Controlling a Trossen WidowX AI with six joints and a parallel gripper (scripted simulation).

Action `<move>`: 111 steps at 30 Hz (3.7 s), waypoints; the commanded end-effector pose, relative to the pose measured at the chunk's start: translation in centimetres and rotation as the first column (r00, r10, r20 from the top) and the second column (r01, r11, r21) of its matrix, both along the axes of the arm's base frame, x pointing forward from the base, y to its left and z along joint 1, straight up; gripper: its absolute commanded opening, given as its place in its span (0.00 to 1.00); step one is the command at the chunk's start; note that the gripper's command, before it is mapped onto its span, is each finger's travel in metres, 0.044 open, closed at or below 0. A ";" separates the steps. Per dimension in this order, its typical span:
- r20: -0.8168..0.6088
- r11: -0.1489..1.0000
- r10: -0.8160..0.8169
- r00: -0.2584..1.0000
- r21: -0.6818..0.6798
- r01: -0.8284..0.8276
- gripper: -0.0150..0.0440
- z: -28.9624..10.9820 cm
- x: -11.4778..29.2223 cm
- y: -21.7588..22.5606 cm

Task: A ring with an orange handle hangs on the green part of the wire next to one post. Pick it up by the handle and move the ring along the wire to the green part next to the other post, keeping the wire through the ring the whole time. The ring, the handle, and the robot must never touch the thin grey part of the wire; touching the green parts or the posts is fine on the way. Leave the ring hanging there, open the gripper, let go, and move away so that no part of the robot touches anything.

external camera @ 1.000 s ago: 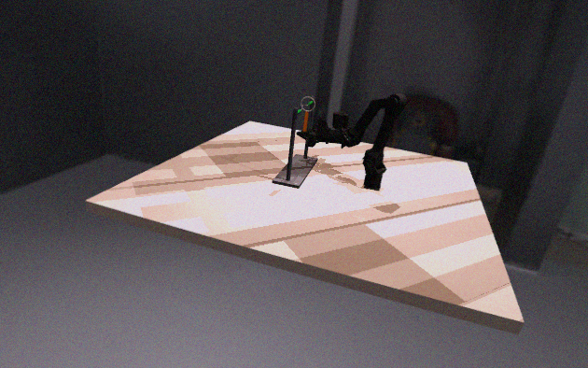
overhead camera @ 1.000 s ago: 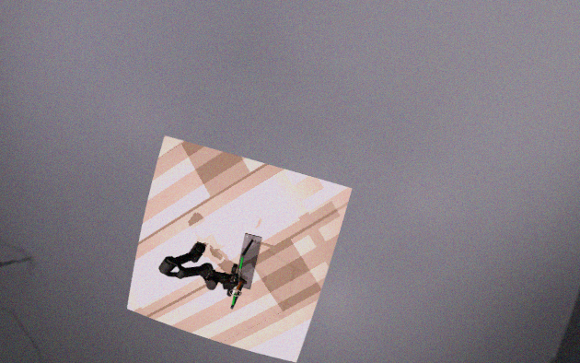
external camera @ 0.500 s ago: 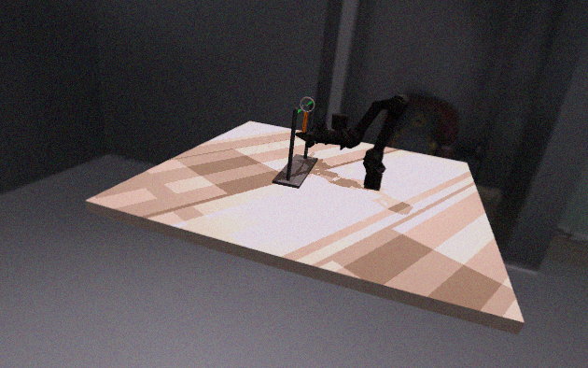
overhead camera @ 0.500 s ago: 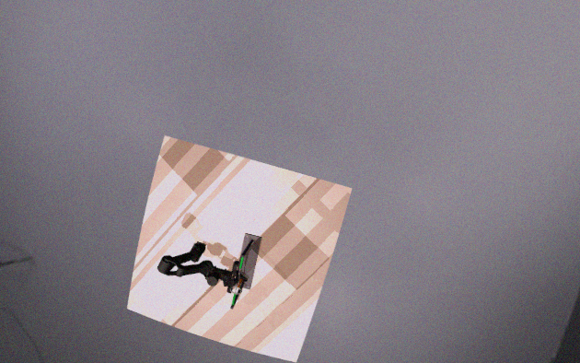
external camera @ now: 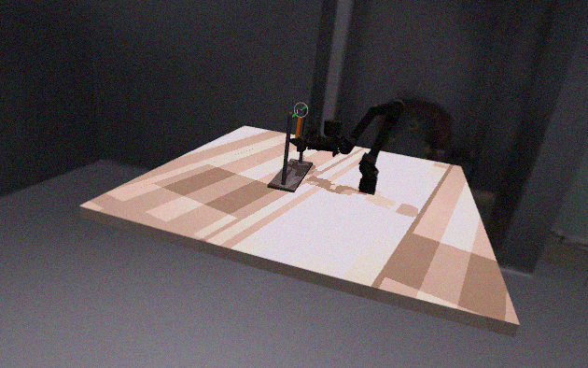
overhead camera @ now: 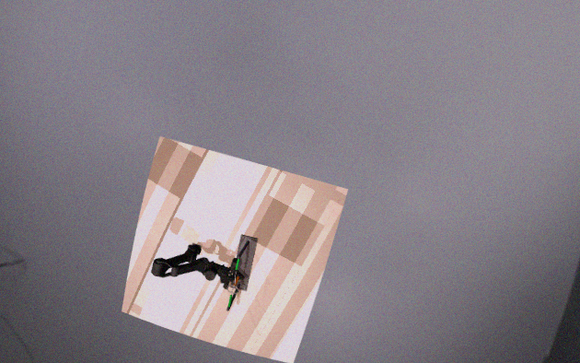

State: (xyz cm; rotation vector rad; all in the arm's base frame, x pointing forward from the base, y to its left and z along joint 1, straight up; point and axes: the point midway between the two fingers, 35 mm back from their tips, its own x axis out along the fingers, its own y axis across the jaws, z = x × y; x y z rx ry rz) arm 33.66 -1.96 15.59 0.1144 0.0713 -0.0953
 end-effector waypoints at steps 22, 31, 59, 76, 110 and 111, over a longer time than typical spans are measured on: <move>0.006 1.000 -0.018 1.000 0.018 0.017 0.00 0.6 0.6 2.4; -0.047 0.996 0.077 0.996 -0.052 -0.079 0.00 0.7 -0.1 2.2; -0.100 0.904 0.329 0.939 -0.253 -0.344 0.00 0.4 -0.7 2.3; -0.083 0.938 0.270 0.959 -0.200 -0.282 0.00 0.1 -1.3 4.6; -0.061 0.981 0.158 0.986 -0.100 -0.164 0.00 0.0 -1.7 9.3; -0.061 0.982 0.158 0.986 -0.099 -0.163 0.00 0.0 -1.7 9.5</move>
